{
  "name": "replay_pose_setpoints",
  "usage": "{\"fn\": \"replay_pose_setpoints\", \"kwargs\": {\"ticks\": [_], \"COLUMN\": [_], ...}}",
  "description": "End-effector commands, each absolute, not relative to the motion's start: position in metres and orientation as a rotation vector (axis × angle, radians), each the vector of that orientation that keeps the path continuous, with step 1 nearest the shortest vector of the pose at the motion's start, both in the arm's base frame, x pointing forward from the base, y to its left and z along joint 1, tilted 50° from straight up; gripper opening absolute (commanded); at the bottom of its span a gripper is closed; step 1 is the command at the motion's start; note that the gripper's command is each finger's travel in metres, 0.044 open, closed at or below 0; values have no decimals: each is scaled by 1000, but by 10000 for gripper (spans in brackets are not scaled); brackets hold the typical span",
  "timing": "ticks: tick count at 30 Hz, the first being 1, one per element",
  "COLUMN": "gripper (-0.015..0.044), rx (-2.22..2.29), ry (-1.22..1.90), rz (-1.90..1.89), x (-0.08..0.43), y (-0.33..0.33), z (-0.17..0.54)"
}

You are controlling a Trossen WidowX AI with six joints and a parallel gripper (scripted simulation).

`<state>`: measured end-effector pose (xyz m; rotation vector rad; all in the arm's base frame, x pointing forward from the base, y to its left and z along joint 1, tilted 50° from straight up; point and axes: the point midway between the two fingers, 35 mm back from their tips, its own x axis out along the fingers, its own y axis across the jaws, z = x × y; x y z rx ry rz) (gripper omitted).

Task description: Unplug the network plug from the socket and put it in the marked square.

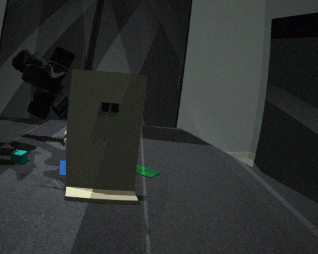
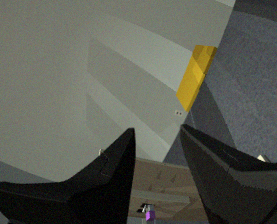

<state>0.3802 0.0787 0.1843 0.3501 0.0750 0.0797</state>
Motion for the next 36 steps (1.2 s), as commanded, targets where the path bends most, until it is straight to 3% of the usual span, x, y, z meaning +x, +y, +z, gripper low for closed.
{"fn": "replay_pose_setpoints", "kwargs": {"ticks": [1, 36], "gripper": [156, 156], "rx": [398, 652], "ry": [99, 216], "rz": [81, 91], "x": [379, 330], "y": [90, 135], "z": [161, 52]}}
